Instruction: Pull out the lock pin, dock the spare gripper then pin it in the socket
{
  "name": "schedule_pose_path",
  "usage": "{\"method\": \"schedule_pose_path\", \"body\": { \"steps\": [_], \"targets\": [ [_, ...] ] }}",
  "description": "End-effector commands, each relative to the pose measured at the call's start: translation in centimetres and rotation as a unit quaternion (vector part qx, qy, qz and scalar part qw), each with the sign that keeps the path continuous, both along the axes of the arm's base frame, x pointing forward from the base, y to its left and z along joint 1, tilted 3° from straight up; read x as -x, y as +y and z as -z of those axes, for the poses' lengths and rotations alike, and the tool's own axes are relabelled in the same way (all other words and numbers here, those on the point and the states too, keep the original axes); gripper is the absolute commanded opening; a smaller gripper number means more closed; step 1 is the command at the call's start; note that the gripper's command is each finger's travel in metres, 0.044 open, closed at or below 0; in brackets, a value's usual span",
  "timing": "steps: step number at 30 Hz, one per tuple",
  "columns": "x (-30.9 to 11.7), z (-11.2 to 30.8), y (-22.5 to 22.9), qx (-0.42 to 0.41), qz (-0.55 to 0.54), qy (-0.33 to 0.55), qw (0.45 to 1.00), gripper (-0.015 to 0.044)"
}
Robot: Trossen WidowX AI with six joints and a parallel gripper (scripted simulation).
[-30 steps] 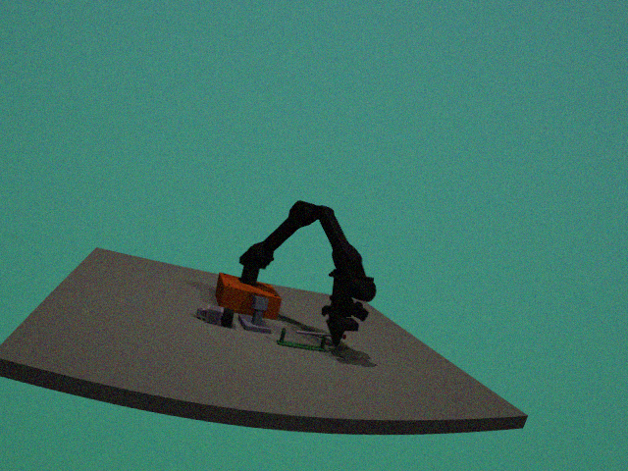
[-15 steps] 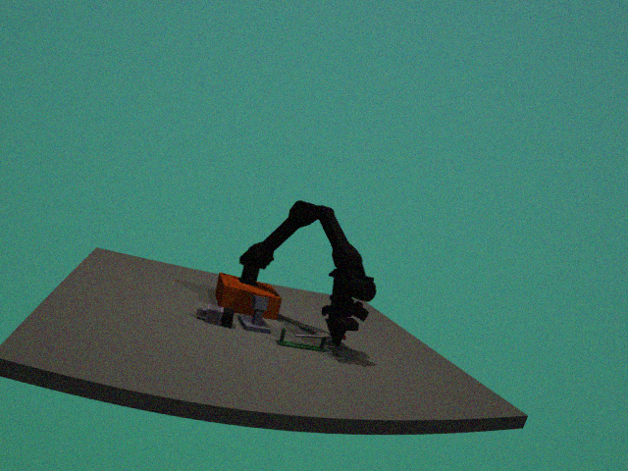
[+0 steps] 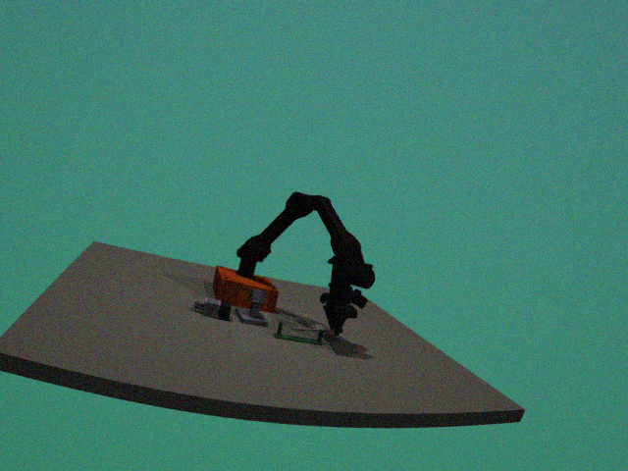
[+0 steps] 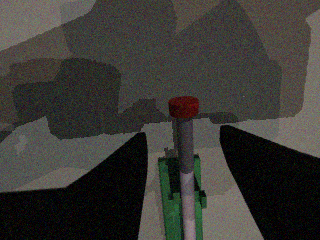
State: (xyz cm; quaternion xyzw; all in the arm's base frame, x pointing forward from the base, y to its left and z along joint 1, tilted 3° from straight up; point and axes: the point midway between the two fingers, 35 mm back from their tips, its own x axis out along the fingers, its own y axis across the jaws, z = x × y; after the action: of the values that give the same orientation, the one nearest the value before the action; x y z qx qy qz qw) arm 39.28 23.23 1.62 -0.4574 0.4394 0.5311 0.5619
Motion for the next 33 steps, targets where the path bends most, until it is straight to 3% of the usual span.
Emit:
{"method": "schedule_pose_path", "body": {
  "steps": [1, 19, 24, 30, 33],
  "targets": [
    [0.0, -1.0, -0.1, 0.0, 0.0, 0.0, 1.0, 0.02],
    [0.0, -5.8, -0.2, -0.002, 0.002, -0.003, 1.0, 0.02],
    [0.0, -5.0, -0.2, -0.002, 0.002, -0.003, 1.0, 0.0331],
    [-0.1, -8.2, -4.3, 0.006, -0.003, 0.001, 1.0, 0.018],
    [0.2, -10.0, -6.7, 0.011, -0.003, 0.008, 1.0, 0.018]
  ]
}}
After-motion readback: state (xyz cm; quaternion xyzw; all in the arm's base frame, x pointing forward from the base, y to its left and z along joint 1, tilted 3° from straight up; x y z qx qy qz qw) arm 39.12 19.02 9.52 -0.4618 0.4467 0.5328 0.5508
